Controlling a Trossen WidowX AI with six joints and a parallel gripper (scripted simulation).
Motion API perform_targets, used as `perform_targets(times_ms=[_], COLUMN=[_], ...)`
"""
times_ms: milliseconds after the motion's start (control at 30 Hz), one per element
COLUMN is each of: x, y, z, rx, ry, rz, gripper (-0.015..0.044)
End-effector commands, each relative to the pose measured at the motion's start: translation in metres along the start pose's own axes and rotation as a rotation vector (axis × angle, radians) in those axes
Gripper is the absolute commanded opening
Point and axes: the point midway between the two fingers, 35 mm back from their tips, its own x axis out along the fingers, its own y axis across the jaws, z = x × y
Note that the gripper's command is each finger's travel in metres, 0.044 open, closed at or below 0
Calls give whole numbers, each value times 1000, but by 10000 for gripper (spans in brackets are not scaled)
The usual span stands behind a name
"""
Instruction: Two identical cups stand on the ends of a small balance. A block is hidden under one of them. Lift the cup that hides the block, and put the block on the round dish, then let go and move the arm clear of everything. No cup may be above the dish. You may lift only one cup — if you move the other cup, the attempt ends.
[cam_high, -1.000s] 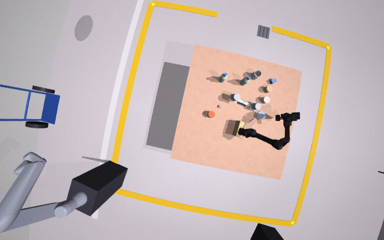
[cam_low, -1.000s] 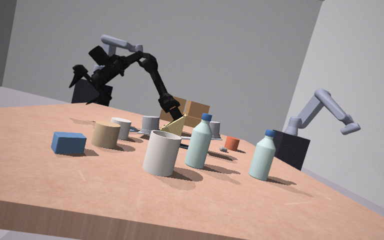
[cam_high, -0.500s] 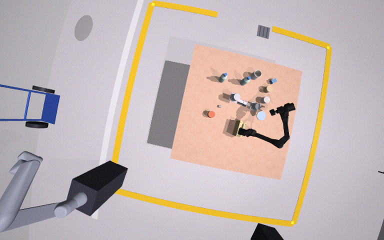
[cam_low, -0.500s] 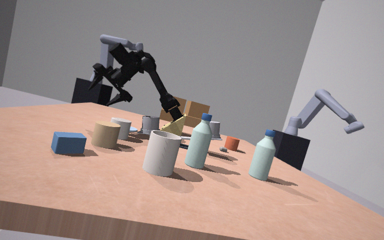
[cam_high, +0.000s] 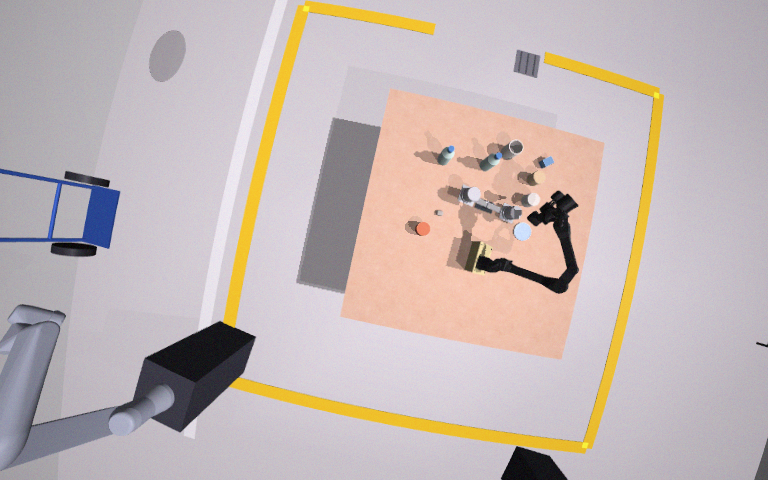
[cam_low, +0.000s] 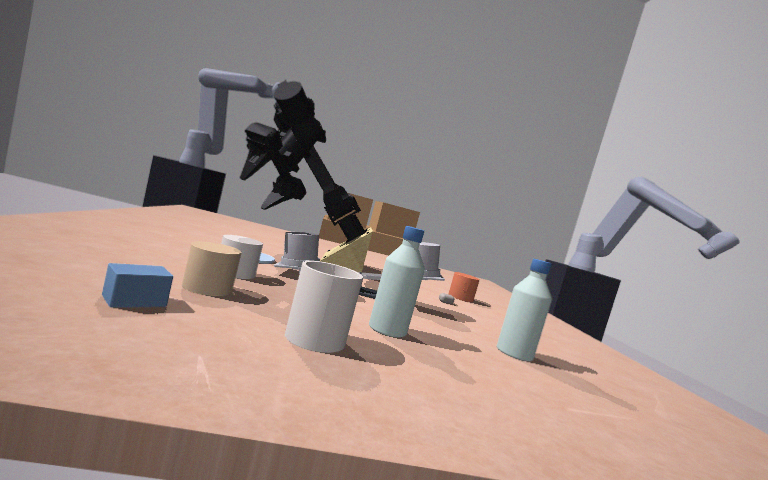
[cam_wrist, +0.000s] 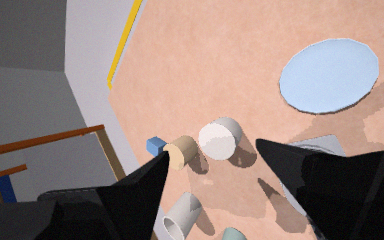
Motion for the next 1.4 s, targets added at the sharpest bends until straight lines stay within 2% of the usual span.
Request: perform_targets(times_ms=[0,667,1367], x=[-17,-104,-185], y=[-10,-61,-131], z=[-31,-114,-141], rx=[-139,-794,-1483], ry=[66,219,192], rz=[10,124,332], gripper=[440,440,440])
